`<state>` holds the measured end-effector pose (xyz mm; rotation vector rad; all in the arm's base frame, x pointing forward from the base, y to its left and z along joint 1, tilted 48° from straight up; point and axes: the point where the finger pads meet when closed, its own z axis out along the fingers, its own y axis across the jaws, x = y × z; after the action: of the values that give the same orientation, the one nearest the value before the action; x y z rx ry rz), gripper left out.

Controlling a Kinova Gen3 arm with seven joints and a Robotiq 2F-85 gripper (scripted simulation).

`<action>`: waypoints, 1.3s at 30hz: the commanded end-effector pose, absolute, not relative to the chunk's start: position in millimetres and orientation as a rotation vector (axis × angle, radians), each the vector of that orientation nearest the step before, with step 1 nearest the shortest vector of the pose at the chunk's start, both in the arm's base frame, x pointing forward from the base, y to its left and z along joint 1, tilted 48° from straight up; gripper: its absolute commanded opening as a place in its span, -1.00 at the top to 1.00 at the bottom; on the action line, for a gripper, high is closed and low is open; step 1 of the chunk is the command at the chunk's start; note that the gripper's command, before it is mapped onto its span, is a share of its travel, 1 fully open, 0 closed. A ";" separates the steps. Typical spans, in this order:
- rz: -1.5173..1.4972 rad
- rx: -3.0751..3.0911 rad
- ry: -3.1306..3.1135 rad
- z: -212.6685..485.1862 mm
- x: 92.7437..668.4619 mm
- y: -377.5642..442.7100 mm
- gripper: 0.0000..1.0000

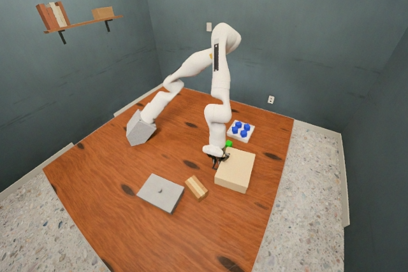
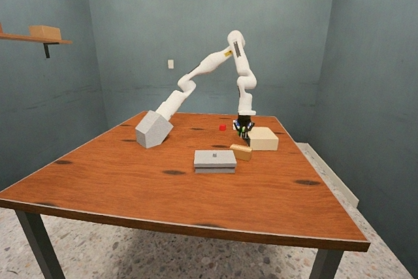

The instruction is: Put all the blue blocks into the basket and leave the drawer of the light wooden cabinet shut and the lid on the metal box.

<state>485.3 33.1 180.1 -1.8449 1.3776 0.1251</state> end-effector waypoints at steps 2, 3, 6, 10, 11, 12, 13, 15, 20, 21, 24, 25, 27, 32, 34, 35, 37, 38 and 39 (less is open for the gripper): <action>0.124 -1.846 1.376 182.5 486.6 32.9 0.39; 0.124 -1.846 1.376 182.5 486.6 32.9 0.39; 0.124 -1.846 1.376 182.5 486.6 32.9 0.39; 0.124 -1.846 1.376 182.5 486.6 32.9 0.39; 0.124 -1.846 1.376 182.5 486.6 32.9 0.39; 0.124 -1.846 1.376 182.5 486.6 32.9 0.39; 0.124 -1.846 1.376 182.5 486.6 32.9 0.39; 0.124 -1.846 1.376 182.8 486.5 32.7 0.39; 0.124 -1.846 1.376 184.9 485.3 30.6 0.39; 0.124 -1.846 1.376 185.6 484.9 29.8 0.39; 0.124 -1.846 1.376 188.8 483.1 26.7 0.39; 0.124 -1.846 1.376 190.1 482.4 25.4 0.39; 0.124 -1.846 1.376 193.2 480.7 22.3 0.39; 0.124 -1.846 1.376 198.7 477.6 16.8 0.39; 0.124 -1.846 1.376 203.0 475.2 12.6 0.39; 0.124 -1.846 1.376 205.2 473.9 10.3 0.39; 0.124 -1.846 1.376 210.0 471.2 5.6 0.39; 0.124 -1.846 1.376 212.5 469.9 3.1 0.39; 0.124 -1.846 1.376 215.0 468.4 0.6 0.39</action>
<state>470.7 12.4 206.0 -1.8478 1.3677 0.1380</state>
